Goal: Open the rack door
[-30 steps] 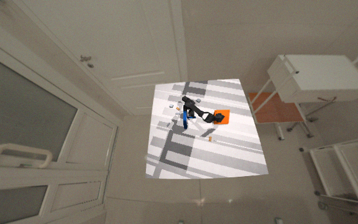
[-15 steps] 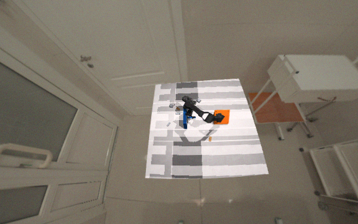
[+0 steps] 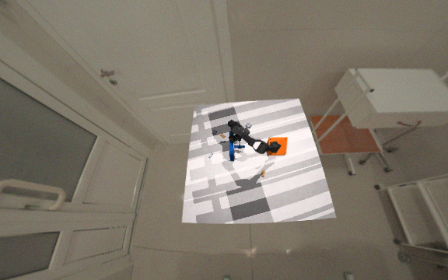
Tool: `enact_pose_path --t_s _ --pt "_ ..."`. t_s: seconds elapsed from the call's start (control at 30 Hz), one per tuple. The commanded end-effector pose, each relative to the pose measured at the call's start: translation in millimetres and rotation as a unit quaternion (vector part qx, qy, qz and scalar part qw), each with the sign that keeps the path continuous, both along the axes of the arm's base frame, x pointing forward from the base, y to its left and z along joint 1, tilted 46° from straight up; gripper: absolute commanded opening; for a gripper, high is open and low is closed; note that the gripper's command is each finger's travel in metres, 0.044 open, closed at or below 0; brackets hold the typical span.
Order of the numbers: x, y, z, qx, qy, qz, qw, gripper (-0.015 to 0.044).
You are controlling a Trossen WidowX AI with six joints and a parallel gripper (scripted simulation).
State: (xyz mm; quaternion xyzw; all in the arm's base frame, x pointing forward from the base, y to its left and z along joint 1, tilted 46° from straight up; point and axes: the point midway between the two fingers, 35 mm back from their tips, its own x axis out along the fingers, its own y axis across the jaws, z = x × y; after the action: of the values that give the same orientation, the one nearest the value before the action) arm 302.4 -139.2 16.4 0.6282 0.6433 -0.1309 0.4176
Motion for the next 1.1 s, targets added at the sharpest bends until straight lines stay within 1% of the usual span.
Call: enact_pose_path --t_s 0.0,0.2,0.43,0.73,1.07 --pt "0.2 1.0 -0.4 0.013 0.064 -0.064 0.996 0.001" --pt "0.2 1.0 -0.4 0.033 0.166 -0.166 0.972 0.001" --pt "0.1 0.9 -0.4 0.055 0.277 -0.278 0.918 0.001" --pt "0.1 0.9 -0.4 0.057 0.288 -0.288 0.912 0.001" --pt "0.1 0.9 -0.4 0.057 0.288 -0.288 0.912 0.0272"
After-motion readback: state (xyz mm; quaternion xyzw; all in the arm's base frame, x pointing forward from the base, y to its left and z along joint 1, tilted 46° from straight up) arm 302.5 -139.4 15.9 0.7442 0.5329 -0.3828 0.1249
